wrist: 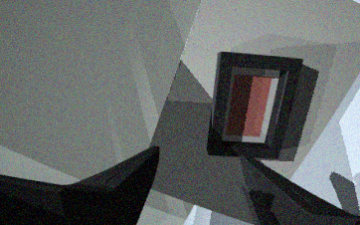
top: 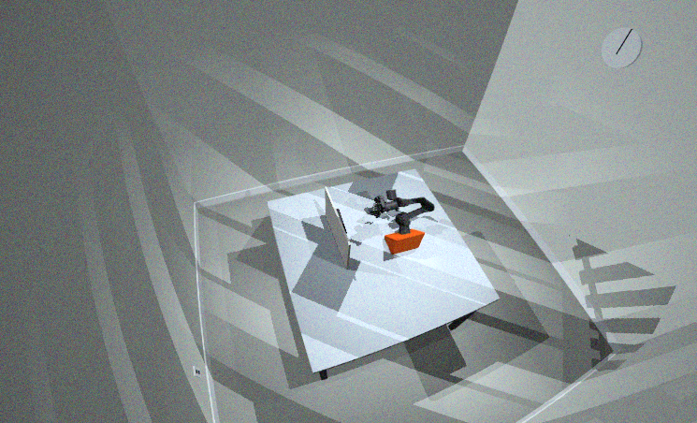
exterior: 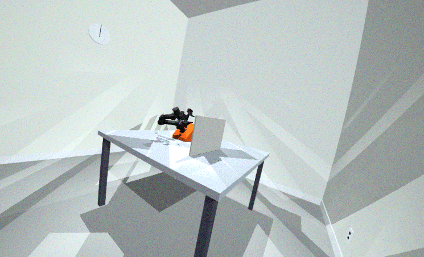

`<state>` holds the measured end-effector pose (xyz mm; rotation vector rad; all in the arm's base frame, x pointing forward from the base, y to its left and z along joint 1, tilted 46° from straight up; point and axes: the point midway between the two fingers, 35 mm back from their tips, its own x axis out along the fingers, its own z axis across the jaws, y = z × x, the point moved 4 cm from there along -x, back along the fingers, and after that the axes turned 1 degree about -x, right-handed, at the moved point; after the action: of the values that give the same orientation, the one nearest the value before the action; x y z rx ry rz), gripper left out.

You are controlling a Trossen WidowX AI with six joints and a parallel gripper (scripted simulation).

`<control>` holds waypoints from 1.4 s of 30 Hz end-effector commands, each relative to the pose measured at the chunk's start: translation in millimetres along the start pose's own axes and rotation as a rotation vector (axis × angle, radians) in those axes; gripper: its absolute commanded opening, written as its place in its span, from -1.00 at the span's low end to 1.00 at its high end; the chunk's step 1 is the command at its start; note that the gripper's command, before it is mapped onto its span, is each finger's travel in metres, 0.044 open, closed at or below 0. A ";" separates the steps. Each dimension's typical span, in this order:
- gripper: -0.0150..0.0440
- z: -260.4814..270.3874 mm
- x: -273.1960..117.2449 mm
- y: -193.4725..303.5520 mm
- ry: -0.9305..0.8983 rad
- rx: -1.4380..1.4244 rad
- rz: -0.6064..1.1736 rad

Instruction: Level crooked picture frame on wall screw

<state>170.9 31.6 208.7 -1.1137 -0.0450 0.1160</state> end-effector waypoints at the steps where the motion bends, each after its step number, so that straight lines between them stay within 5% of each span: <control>1: 0.39 0.0 0.0 0.7 -0.002 -0.003 0.003; 28: 0.39 -0.1 0.9 -0.1 0.000 0.000 0.000; 42: 0.39 -36.8 62.8 4.2 -0.005 -0.006 -0.003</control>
<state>225.9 16.0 198.0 -1.1153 -0.0584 0.1087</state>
